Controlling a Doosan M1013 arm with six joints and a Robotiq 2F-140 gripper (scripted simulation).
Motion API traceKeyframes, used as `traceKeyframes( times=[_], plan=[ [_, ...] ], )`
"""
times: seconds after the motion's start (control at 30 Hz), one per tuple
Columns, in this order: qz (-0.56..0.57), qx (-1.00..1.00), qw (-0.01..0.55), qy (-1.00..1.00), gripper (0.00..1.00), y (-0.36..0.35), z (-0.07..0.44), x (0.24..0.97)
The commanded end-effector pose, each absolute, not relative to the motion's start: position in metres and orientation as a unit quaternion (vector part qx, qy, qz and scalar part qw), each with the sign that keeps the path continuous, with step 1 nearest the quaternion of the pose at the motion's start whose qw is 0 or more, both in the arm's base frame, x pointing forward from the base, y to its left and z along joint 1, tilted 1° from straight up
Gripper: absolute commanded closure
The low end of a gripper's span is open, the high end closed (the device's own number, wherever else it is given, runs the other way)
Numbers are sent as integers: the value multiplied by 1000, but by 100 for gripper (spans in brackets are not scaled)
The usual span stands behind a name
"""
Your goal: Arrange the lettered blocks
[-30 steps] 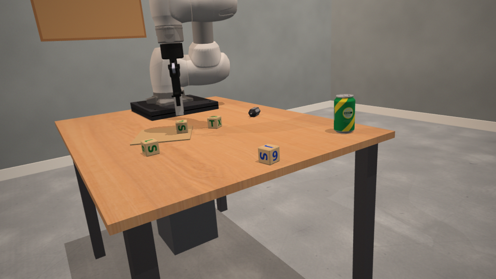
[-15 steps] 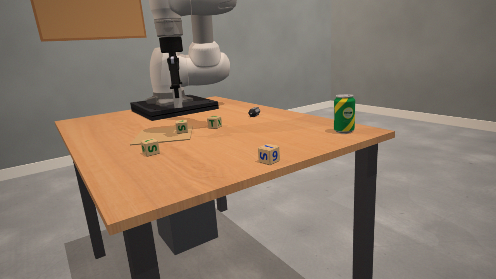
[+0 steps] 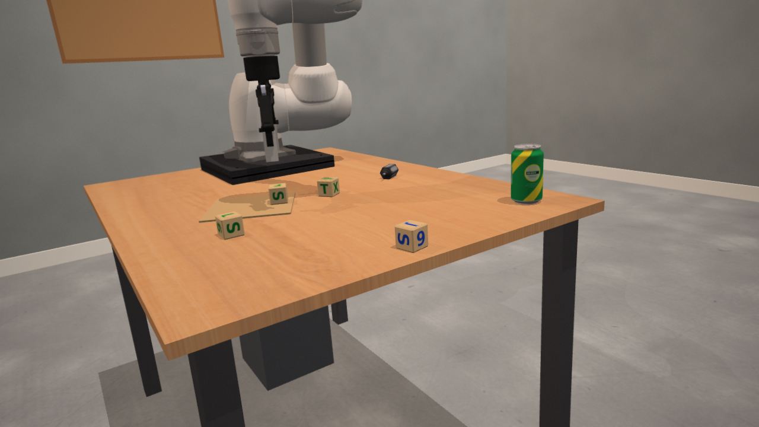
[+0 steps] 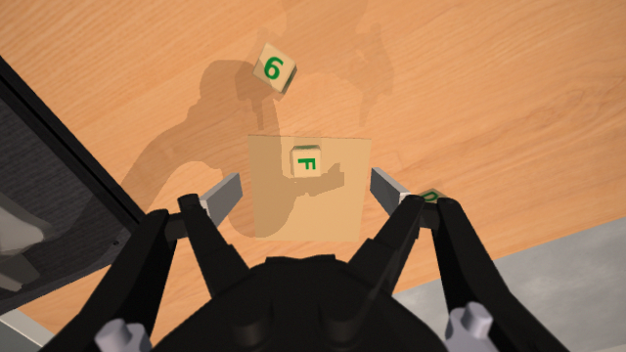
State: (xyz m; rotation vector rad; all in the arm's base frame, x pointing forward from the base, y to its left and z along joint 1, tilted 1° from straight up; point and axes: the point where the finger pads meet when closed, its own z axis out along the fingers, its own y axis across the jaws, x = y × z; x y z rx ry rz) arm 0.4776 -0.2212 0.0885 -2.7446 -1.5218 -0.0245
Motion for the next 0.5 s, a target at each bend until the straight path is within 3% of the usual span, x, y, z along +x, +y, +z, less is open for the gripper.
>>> traceKeyframes(
  times=[0.0,0.47],
  plan=[
    [-8,-875,1,-485,0,-221,89,478],
    [-8,-938,3,-346,0,-238,101,540]
  ],
)
